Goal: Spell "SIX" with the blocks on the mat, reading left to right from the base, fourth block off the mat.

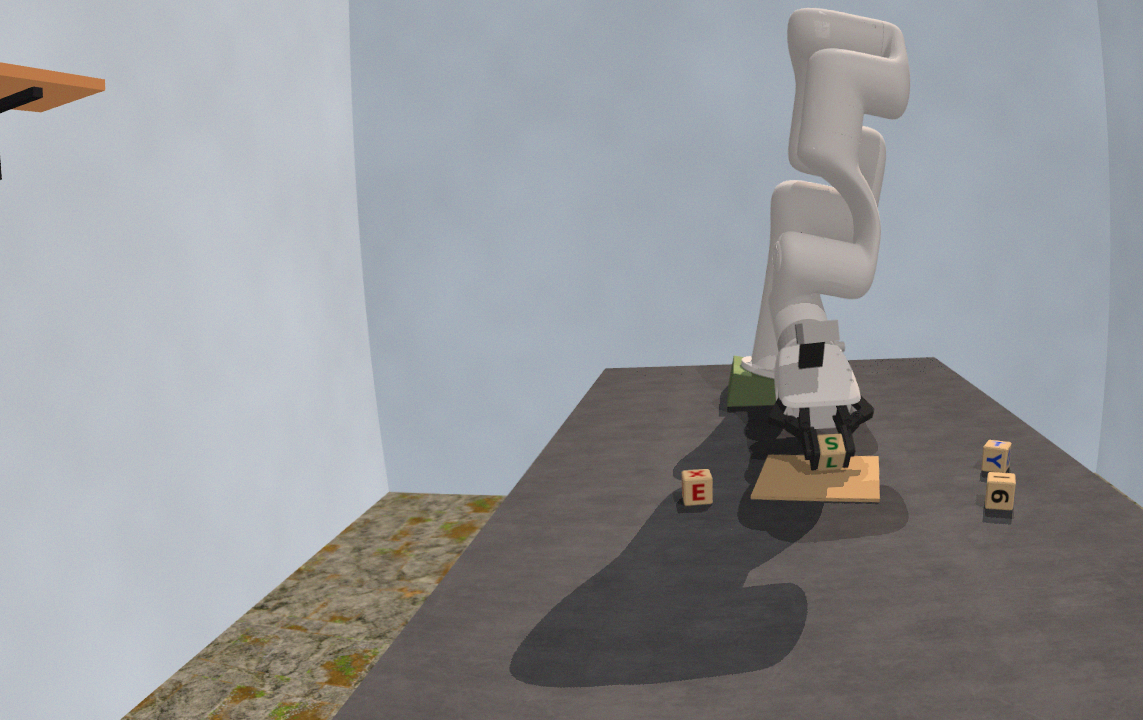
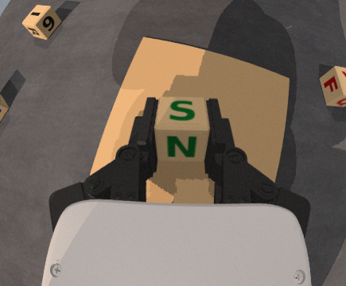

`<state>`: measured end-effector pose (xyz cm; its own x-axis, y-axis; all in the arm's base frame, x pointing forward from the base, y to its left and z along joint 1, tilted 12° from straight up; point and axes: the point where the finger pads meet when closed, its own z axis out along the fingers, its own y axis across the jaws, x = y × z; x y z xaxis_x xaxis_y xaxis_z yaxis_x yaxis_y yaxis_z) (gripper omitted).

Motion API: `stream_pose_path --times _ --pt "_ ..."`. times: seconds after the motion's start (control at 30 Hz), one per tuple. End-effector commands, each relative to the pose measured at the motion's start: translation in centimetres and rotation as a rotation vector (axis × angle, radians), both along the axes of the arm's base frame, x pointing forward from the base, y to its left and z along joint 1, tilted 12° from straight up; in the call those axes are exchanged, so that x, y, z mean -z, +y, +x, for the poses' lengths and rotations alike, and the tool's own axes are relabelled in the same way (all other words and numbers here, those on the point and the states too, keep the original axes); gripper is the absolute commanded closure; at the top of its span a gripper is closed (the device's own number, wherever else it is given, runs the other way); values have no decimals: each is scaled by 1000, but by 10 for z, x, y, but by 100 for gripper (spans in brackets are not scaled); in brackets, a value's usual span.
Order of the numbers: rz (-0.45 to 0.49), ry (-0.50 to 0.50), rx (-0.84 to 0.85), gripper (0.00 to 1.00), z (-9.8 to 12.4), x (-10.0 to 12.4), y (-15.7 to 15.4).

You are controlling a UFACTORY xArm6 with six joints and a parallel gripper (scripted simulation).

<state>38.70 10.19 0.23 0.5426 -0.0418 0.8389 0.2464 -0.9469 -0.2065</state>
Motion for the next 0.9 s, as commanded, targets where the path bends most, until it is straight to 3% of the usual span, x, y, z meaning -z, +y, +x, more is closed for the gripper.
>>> stream_pose_path --times 0.0,0.33,0.77,0.87 --pt "0 -2 0 73 1 -1 0" --pt "0 -2 0 73 1 -1 0" --pt "0 -2 0 53 1 -1 0" --pt "0 -2 0 53 1 -1 0"
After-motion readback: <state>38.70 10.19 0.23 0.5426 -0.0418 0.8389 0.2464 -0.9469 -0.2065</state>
